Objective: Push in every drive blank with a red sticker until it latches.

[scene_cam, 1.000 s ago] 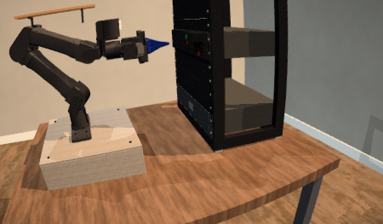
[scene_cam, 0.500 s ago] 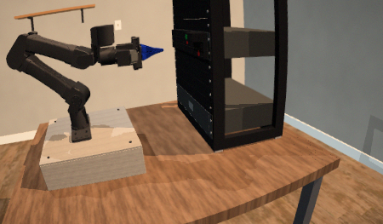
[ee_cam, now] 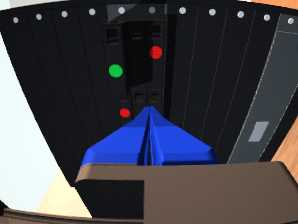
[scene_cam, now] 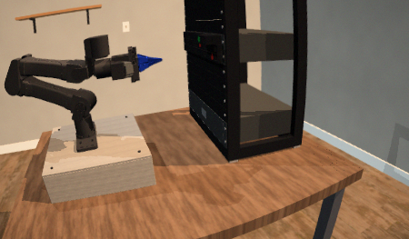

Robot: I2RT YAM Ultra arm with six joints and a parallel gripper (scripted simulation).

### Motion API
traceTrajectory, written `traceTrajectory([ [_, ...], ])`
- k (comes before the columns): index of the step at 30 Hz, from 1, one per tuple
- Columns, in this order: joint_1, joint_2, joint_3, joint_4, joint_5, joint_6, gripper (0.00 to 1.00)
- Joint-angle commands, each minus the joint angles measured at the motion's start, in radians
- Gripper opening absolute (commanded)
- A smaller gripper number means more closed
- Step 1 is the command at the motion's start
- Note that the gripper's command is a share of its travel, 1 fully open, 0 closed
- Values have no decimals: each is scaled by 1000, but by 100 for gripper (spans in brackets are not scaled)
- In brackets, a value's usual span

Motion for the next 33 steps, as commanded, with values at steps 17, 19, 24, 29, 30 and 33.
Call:
traceTrajectory([
  [17,-23,-56,-11,-82,-32,-13,0],
  [19,-23,-56,-11,-82,-32,-13,0],
  [24,-23,-57,-11,-83,-32,-13,0],
  [29,-23,-57,-11,-83,-32,-13,0],
  [30,-23,-57,-11,-83,-32,-13,0],
  [33,-23,-57,-11,-83,-32,-13,0],
])
